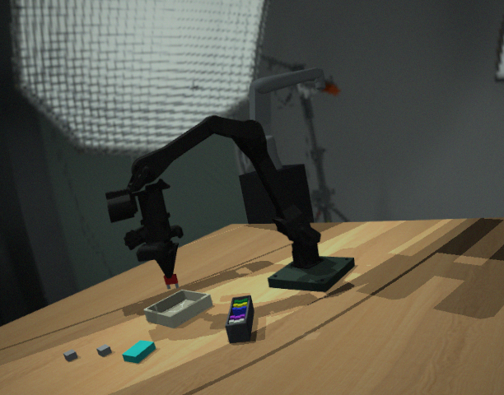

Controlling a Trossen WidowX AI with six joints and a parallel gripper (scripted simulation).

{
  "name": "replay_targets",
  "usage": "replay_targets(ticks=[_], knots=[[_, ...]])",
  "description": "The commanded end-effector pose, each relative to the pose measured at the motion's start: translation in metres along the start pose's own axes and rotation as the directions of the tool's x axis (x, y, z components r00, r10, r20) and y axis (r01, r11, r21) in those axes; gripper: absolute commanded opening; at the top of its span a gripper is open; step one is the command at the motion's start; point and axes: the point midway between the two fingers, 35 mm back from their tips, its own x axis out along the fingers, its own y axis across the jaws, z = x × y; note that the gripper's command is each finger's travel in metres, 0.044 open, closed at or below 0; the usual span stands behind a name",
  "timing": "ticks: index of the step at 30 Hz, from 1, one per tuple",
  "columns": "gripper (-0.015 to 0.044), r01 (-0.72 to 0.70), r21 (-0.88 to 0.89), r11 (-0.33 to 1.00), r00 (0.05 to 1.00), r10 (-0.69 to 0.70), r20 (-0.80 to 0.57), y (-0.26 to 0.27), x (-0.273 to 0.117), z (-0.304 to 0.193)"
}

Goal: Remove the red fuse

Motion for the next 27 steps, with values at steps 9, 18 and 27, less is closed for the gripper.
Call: replay_targets(ticks=[9,18,27], knots=[[0.0000,-0.003,-0.011,1.000,1.000,0.003,-0.002,0.001,0.018,0.001],[0.0000,-0.003,-0.011,1.000,1.000,0.003,-0.002,0.001,0.032,0.001],[0.0079,0.000,-0.006,1.000,1.000,0.000,-0.001,0.000,0.036,0.000]])
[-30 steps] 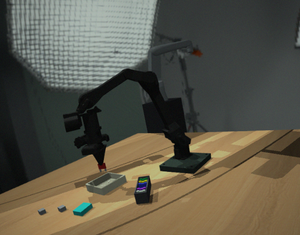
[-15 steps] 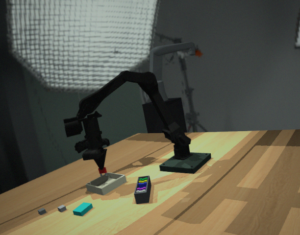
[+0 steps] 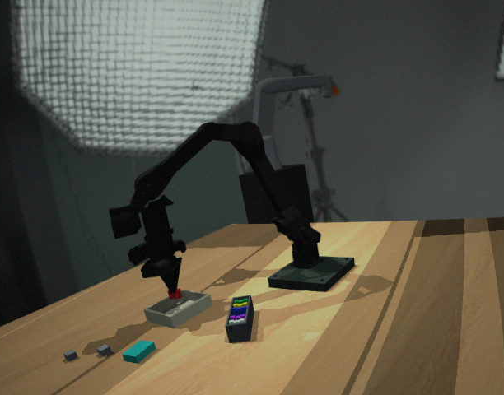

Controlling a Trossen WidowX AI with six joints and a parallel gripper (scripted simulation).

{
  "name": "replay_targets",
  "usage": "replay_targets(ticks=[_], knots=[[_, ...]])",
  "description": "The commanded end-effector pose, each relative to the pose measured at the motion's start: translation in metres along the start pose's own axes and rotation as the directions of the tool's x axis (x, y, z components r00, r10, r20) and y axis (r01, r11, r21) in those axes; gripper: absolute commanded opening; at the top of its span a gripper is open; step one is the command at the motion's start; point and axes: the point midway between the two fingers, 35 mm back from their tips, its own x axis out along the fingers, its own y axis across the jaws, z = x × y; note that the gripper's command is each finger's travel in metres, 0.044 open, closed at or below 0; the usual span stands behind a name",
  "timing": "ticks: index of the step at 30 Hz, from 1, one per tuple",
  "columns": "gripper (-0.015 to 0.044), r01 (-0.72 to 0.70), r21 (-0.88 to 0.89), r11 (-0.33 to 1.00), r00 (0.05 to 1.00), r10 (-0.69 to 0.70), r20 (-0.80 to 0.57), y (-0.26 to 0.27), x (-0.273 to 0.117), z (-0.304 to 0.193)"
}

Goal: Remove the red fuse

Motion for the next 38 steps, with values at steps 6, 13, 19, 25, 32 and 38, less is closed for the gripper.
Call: replay_targets(ticks=[6,13,19,25,32,38], knots=[[0.0236,0.000,0.000,1.000,1.000,0.000,0.001,0.000,0.000,0.000],[0.0330,-0.003,-0.004,1.000,1.000,0.003,0.000,0.001,-0.029,0.000],[0.0330,-0.003,-0.005,1.000,1.000,0.003,-0.001,0.000,-0.038,0.000],[0.0330,0.000,0.001,1.000,1.000,0.000,-0.001,0.000,-0.036,0.000],[0.0330,0.000,0.001,1.000,1.000,0.000,-0.001,0.000,-0.036,0.000],[0.0330,0.000,0.001,1.000,1.000,0.000,-0.001,0.000,-0.036,0.000]])
